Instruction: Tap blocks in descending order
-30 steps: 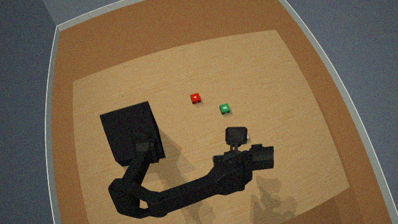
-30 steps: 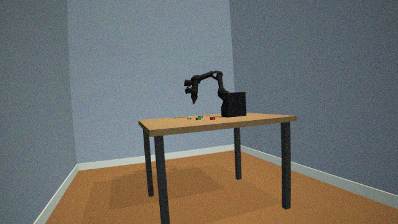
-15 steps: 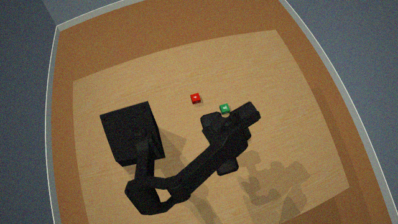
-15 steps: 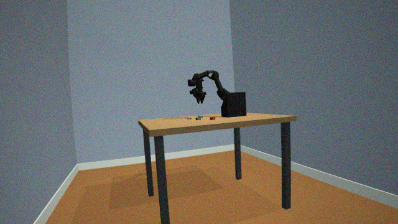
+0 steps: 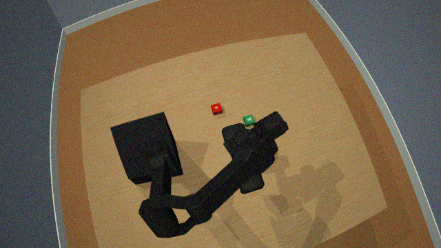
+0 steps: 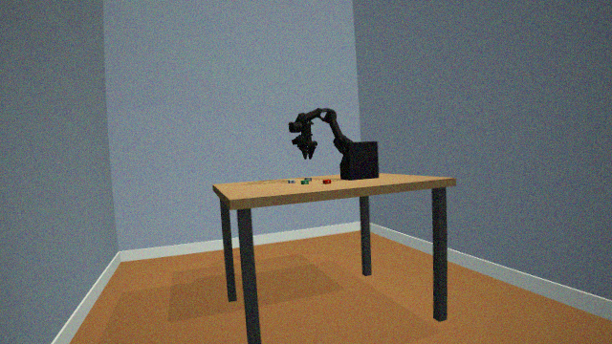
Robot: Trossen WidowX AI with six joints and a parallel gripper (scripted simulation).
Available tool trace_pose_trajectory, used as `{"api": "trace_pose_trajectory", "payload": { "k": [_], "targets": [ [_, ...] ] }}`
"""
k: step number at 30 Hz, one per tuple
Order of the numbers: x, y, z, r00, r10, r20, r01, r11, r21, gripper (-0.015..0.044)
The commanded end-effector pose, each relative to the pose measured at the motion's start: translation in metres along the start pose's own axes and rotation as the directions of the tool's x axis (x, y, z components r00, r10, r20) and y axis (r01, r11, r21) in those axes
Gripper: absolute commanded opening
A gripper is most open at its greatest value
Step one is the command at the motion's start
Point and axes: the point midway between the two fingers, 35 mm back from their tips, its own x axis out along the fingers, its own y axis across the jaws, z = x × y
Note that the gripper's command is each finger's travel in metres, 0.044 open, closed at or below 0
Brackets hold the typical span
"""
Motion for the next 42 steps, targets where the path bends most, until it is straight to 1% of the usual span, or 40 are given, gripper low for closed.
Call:
{"api": "trace_pose_trajectory", "payload": {
  "k": [1, 5, 7, 11, 17, 20, 23, 42],
  "targets": [
    [-0.002, 0.016, 0.007, 1.0, 0.017, 0.005, -0.017, 1.0, -0.002, 0.04],
    [-0.008, 0.064, 0.019, 0.998, 0.063, 0.01, -0.063, 0.998, -0.009, 0.04],
    [-0.01, 0.083, 0.024, 0.998, 0.069, 0.009, -0.069, 0.998, -0.011, 0.04],
    [-0.013, 0.139, 0.029, 0.998, 0.067, 0.004, -0.067, 0.998, -0.012, 0.04],
    [-0.009, 0.225, 0.014, 0.999, 0.036, -0.001, -0.036, 0.999, -0.006, 0.04],
    [-0.003, 0.255, 0.002, 1.0, 0.017, 0.0, -0.017, 1.0, 0.0, 0.04],
    [-0.001, 0.265, -0.002, 1.0, 0.009, 0.001, -0.009, 1.0, 0.002, 0.04],
    [-0.001, 0.265, -0.002, 1.0, 0.009, 0.001, -0.009, 1.0, 0.002, 0.04]
  ]
}}
